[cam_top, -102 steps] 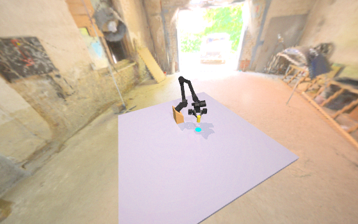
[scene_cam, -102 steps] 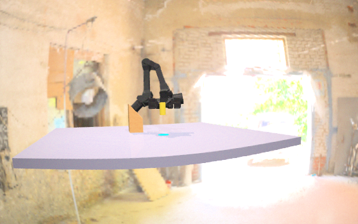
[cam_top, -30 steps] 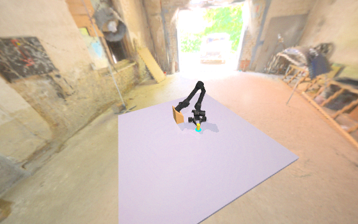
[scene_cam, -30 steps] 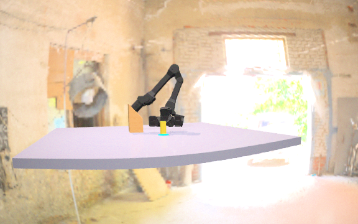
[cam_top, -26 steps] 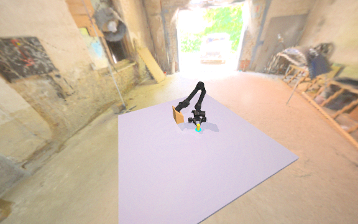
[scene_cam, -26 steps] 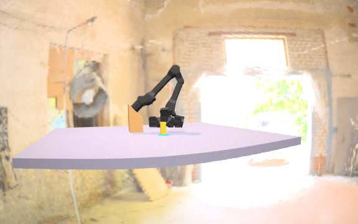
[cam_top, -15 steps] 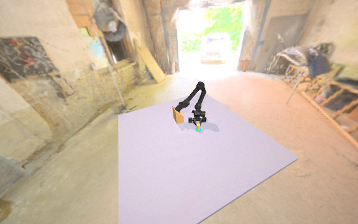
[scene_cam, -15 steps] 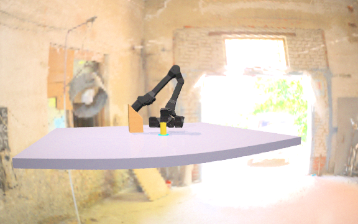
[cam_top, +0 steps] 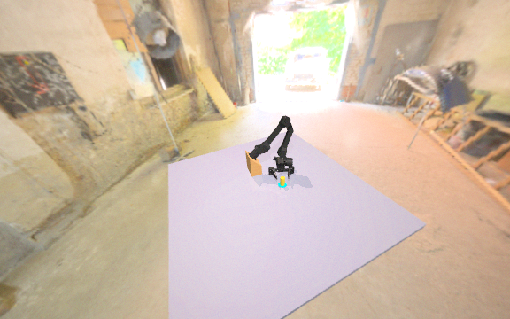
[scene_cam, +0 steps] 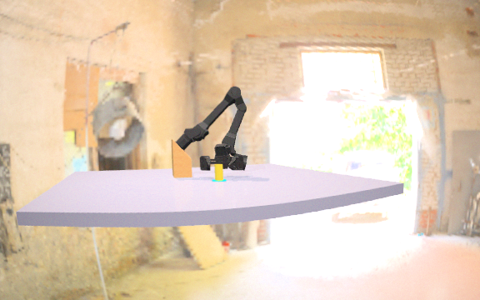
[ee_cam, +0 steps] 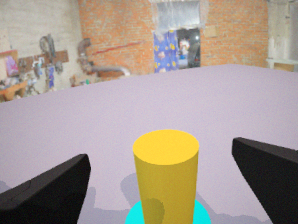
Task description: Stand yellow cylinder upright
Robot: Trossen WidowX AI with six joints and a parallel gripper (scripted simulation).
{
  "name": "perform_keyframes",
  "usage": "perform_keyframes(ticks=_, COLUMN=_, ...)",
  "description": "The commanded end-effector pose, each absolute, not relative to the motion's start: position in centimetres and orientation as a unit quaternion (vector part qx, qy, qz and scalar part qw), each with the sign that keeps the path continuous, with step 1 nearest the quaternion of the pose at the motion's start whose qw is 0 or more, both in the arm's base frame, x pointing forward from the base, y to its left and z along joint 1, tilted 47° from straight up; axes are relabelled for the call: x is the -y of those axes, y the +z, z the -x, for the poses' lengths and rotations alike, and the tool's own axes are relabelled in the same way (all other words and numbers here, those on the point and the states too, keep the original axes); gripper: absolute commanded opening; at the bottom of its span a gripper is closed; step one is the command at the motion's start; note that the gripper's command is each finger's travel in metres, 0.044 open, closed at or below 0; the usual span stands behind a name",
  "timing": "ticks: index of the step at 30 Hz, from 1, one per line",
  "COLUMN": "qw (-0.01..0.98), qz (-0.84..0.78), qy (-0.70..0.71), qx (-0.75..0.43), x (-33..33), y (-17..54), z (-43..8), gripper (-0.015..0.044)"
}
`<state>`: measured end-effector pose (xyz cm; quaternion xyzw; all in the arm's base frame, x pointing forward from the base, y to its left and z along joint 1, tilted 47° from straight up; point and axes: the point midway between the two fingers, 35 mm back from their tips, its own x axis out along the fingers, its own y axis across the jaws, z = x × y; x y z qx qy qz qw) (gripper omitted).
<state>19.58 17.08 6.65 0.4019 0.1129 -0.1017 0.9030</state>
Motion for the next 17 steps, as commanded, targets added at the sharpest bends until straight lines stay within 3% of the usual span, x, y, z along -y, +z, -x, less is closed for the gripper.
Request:
perform_keyframes(ticks=1, qw=0.903, qz=-0.402, qy=-0.102, qx=-0.112, x=-16.5, y=7.5, z=-19.7, gripper=0.0400)
perform_keyframes(ticks=17, qw=0.902, qz=-0.405, qy=-0.103, qx=-0.110, x=-12.6, y=11.4, z=-19.8, gripper=0.0400)
